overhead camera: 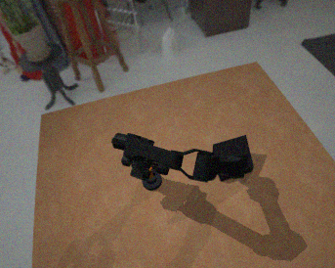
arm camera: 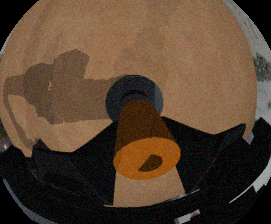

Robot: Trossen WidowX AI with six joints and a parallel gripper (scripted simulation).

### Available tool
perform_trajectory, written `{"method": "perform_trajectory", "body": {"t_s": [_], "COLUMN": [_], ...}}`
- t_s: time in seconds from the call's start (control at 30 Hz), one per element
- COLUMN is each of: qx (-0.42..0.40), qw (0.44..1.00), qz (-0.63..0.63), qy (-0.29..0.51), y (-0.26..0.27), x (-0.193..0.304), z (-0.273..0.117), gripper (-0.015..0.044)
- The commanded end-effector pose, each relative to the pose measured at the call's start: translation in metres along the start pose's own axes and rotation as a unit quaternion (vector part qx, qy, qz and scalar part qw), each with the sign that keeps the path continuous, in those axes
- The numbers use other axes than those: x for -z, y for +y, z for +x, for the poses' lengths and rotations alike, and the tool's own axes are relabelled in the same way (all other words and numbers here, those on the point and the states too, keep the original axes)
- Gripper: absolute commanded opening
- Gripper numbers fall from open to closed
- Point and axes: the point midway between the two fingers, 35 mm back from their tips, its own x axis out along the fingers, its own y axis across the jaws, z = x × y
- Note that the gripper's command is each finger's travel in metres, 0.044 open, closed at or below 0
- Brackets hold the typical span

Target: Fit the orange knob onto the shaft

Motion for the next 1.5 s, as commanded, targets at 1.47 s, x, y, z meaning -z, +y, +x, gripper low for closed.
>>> {"method": "perform_trajectory", "body": {"t_s": [1.47], "qx": [0.001], "qw": [1.000], "qz": [-0.004], "qy": [0.000], "y": [-0.0009], "x": [-0.0022], "z": [-0.0035], "gripper": [0.0000]}}
